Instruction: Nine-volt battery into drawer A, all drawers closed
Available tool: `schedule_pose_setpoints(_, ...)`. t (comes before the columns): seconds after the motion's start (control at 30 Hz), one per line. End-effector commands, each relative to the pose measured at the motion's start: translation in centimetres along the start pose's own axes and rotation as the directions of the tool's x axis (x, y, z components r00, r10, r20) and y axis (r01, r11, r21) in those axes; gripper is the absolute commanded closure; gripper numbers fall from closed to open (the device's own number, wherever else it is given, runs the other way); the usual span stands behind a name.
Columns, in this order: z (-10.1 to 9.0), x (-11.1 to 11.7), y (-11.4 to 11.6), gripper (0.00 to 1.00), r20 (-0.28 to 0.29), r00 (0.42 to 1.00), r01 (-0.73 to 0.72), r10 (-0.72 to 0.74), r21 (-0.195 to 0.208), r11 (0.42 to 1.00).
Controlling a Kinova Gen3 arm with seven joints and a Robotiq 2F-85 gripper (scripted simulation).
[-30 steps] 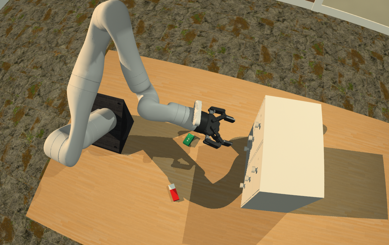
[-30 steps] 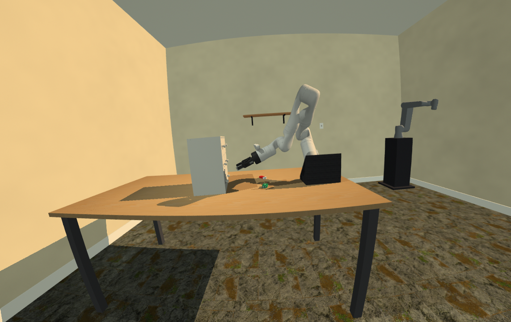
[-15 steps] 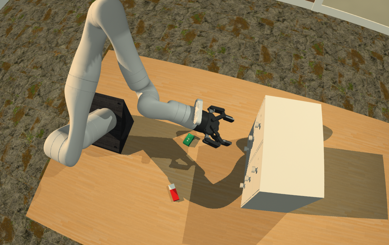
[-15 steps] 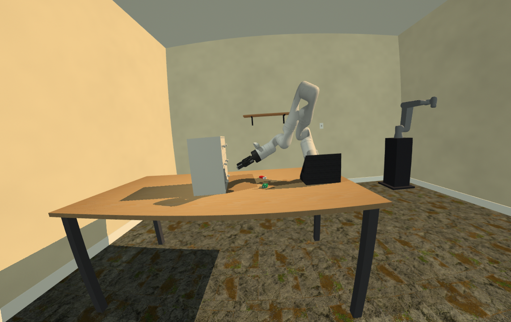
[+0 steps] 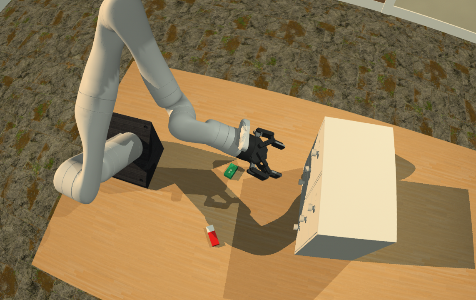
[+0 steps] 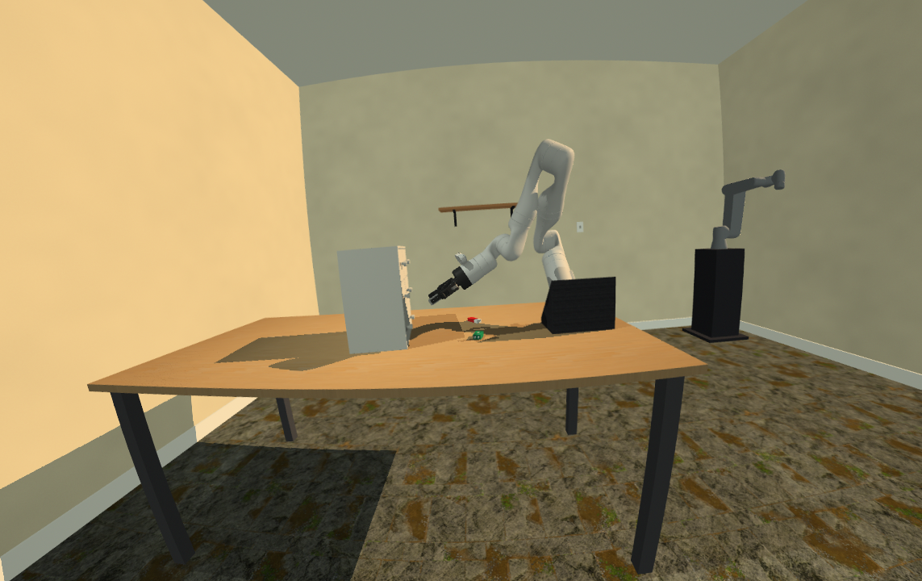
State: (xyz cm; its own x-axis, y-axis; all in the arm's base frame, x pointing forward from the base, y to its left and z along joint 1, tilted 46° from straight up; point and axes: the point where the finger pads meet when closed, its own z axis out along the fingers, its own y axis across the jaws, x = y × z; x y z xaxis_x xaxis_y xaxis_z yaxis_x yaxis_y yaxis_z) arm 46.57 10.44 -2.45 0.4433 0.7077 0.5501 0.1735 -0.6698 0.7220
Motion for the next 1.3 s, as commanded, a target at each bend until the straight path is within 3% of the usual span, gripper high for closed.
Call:
schedule_pose_setpoints(0.0,-0.3,0.6,-0.3,0.00,0.001,1.000,-0.014,0.014,0.007,1.000)
schedule_pose_setpoints(1.27,-2.5,1.5,-0.2,0.00,0.227,0.974,-0.014,0.012,0.007,1.000)
